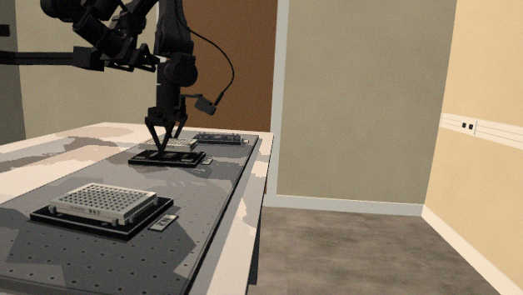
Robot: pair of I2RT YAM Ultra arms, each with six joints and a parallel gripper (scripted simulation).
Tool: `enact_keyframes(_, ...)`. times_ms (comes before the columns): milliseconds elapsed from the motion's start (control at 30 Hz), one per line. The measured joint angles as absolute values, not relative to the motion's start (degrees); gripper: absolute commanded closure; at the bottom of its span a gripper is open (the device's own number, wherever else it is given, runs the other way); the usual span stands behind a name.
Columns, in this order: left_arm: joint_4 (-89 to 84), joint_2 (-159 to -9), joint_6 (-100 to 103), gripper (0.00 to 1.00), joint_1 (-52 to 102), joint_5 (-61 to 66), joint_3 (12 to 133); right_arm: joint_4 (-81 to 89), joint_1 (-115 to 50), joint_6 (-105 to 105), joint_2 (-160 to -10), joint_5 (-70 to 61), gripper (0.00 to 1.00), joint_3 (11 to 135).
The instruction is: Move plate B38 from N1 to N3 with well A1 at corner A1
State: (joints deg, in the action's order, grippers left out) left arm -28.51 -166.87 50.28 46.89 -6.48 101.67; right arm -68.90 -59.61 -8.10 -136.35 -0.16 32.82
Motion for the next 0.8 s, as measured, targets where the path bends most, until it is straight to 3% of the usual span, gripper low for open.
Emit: enact_keyframes(800,-28.6,-166.9,50.3,0.18,47.4,-6.5,102.4,-68.9,-59.6,-8.1,-136.4,-0.2,0.0,32.8)
